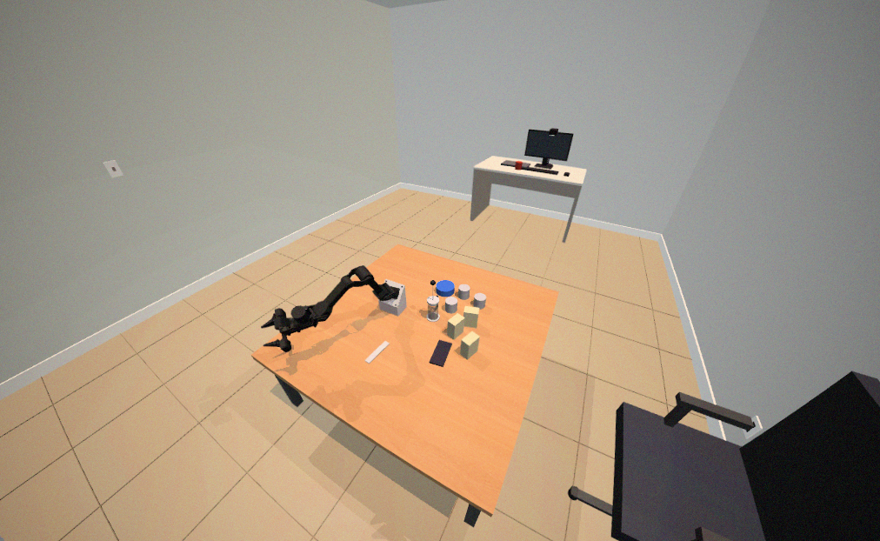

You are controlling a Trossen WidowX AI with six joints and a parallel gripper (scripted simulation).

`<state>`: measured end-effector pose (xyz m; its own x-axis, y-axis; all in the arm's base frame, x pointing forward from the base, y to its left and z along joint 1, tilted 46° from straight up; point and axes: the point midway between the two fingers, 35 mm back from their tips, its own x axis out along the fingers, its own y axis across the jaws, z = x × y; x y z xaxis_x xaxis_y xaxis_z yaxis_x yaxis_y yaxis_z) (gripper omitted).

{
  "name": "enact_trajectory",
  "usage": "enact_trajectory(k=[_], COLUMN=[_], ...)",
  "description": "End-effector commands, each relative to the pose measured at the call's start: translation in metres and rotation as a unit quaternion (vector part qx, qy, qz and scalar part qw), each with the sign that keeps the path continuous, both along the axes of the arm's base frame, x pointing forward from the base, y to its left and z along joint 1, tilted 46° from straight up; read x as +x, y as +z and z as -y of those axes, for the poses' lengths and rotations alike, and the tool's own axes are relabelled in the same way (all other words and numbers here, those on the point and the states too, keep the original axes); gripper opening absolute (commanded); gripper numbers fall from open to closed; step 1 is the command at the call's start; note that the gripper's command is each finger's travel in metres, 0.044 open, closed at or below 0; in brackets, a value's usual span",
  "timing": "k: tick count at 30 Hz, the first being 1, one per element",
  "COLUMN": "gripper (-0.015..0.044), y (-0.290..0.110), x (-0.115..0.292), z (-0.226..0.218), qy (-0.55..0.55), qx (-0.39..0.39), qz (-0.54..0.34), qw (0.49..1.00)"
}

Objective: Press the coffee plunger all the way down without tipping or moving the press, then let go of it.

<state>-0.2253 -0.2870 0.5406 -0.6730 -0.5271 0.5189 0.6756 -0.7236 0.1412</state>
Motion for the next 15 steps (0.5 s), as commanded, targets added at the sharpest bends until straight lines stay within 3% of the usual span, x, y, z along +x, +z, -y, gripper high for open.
enact_trajectory(k=[1, 5, 11, 15], gripper=[0.0426, 0.0440, 0.0440, 0.0440], y=[-0.001, -0.014, -0.058, -0.062], x=[0.002, 0.023, 0.096, 0.115], z=[0.002, 0.026, 0.081, 0.085], qy=[0.004, 0.047, 0.156, 0.186], qx=[0.001, 0.015, 0.072, 0.078], qz=[0.002, 0.024, 0.085, 0.085], qw=[1.000, 0.998, 0.981, 0.976])
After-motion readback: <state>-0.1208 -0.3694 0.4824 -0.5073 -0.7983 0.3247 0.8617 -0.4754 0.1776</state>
